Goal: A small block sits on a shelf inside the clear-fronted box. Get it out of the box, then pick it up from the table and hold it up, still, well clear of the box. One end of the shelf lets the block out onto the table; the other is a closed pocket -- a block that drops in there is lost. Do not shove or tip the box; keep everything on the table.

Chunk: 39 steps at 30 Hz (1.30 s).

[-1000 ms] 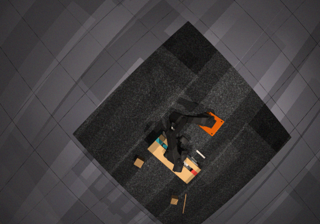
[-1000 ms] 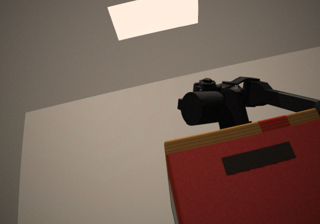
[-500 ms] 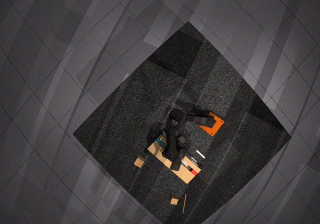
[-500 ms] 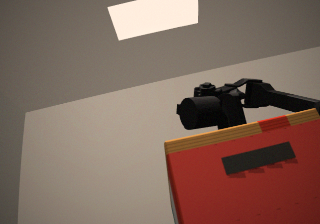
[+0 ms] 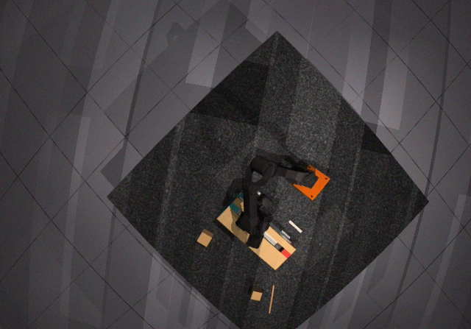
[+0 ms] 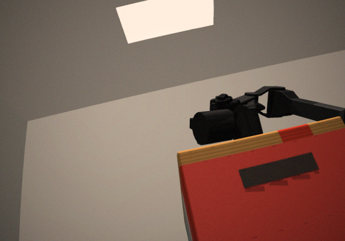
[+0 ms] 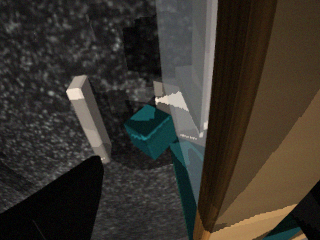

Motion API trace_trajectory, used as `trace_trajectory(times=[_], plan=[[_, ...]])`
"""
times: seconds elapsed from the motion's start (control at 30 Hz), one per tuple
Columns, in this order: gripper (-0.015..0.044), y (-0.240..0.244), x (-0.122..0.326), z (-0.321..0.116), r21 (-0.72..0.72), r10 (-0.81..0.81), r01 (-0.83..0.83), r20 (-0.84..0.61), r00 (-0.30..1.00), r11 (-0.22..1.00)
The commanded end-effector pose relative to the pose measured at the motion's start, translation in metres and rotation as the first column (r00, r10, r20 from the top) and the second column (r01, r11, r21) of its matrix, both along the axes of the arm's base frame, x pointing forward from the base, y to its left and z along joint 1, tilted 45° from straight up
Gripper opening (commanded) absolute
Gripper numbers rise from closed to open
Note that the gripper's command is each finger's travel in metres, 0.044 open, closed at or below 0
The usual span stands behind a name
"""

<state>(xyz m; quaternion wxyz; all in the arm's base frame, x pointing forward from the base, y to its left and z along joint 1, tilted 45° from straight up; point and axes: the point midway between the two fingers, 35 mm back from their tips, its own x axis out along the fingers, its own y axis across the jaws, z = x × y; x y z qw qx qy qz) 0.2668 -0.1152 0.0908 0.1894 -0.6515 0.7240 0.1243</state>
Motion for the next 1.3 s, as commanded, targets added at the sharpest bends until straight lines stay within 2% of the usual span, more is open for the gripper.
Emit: trace_trajectory(times=[0.0,0.3,0.4,0.43,0.47,0.57,0.63,0.73,0.83,0.9,1.0,1.1,1.2,1.27], plan=[[0.0400,-0.004,-0.001,0.004,-0.002,-0.001,0.001,0.001,1.000,1.000],[0.0400,0.043,0.003,0.044,0.003,0.000,0.000,-0.001,1.000,1.000],[0.0400,0.040,0.004,0.042,0.004,0.013,-0.013,0.008,1.000,1.000],[0.0374,0.040,0.004,0.042,0.005,0.004,-0.004,0.026,1.000,1.000],[0.0348,0.039,0.003,0.043,0.008,-0.021,0.021,0.081,0.996,1.000],[0.0285,0.037,-0.001,0.046,0.056,-0.170,0.161,0.381,0.909,0.985],[0.0285,0.035,-0.005,0.049,0.116,-0.272,0.252,0.564,0.779,0.961],[0.0285,0.033,-0.009,0.052,0.242,-0.403,0.357,0.766,0.501,0.902],[0.0285,0.031,-0.013,0.056,0.394,-0.490,0.413,0.858,0.156,0.821],[0.0285,0.029,-0.016,0.059,0.502,-0.515,0.417,0.852,-0.088,0.758],[0.0285,0.027,-0.020,0.063,0.657,-0.500,0.371,0.747,-0.439,0.656],[0.0285,0.025,-0.024,0.067,0.788,-0.418,0.267,0.541,-0.730,0.555],[0.0285,0.023,-0.027,0.071,0.878,-0.275,0.116,0.267,-0.924,0.465],[0.0285,0.021,-0.030,0.074,0.909,-0.154,-0.004,0.066,-0.986,0.417]])
